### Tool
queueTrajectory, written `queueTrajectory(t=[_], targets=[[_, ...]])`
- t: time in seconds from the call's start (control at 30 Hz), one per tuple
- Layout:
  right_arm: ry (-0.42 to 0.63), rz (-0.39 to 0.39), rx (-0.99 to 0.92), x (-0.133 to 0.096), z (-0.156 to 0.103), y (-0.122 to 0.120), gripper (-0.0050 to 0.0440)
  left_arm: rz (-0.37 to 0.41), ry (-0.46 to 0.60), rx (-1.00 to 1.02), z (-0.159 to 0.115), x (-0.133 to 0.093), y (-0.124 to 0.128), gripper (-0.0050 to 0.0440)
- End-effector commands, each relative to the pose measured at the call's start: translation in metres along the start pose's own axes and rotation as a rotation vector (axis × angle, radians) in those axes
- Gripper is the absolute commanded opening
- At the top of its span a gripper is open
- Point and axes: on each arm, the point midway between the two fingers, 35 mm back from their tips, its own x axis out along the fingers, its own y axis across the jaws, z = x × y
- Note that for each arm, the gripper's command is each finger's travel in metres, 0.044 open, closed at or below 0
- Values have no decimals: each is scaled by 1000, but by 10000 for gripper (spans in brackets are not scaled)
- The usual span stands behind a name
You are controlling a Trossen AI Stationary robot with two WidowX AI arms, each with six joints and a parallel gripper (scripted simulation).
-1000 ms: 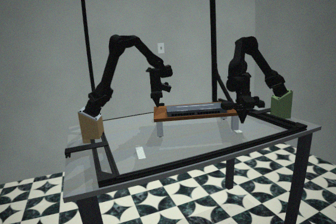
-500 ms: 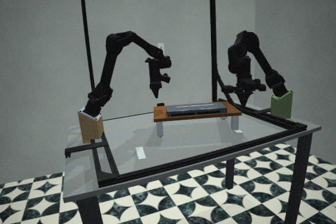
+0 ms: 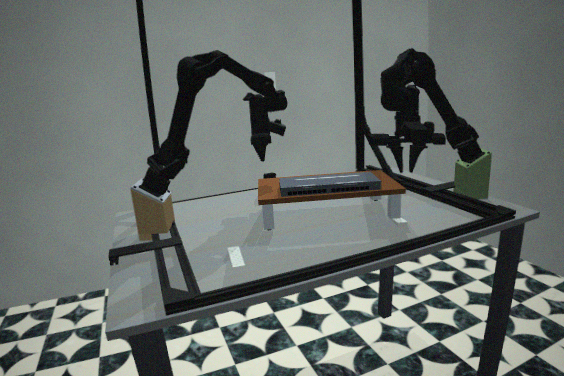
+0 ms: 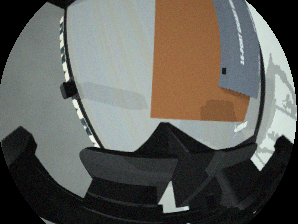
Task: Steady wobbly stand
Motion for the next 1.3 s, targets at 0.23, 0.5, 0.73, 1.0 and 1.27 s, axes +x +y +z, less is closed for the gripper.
queueTrajectory(t=[0.23, 0.5, 0.73, 1.0, 1.27], targets=[[1, 0, 0, 1, 0, 0, 0, -222, -439, 317, 55, -77, -75, 440], [0, 0, 0, 0, 0, 0, 0, -271, -539, 379, 59, -104, -92, 440], [0, 0, 0, 0, 0, 0, 0, -390, -849, 551, 70, -181, -136, 440], [0, 0, 0, 0, 0, 0, 0, -421, -914, 581, 65, -203, -143, 440], [0, 0, 0, 0, 0, 0, 0, -529, -1260, 724, 50, -299, -176, 440]])
